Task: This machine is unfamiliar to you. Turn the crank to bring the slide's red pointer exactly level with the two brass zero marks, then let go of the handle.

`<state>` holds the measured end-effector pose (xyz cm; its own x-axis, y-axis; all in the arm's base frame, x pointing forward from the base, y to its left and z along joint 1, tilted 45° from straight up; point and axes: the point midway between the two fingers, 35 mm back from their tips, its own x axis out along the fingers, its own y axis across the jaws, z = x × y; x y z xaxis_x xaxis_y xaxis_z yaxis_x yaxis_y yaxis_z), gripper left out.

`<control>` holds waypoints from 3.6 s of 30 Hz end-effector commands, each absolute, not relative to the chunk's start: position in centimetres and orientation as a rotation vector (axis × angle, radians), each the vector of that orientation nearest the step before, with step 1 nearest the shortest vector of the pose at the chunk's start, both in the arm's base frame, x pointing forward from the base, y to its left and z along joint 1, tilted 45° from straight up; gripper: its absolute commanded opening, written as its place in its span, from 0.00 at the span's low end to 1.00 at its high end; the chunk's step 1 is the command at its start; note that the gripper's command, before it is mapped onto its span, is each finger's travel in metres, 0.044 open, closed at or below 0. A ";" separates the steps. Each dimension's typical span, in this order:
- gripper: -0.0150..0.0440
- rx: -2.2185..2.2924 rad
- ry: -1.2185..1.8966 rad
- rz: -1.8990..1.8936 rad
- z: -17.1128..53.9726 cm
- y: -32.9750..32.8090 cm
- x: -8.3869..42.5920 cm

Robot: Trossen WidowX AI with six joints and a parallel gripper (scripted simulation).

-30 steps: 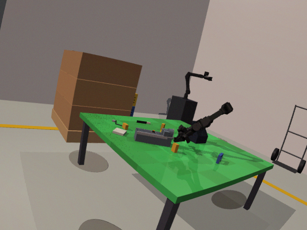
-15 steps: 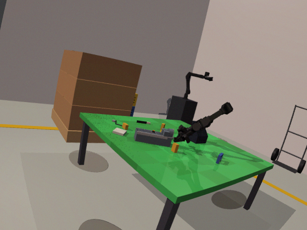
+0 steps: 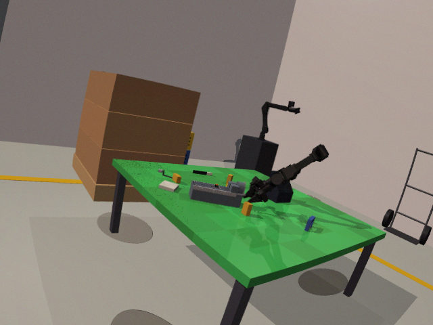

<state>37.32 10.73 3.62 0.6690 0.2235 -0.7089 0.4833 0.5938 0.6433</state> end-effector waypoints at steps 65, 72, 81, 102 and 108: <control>1.00 0.749 0.750 0.382 6.0 -6.6 45.9; 1.00 0.744 0.739 0.397 3.9 -4.9 46.1; 1.00 0.744 0.739 0.397 3.9 -4.9 46.1; 1.00 0.766 0.778 0.337 9.0 -7.5 45.1; 1.00 0.809 0.830 0.223 10.7 -5.3 43.7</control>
<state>44.39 -6.09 10.22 0.6760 0.4968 -0.5442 0.0748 0.6884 0.7214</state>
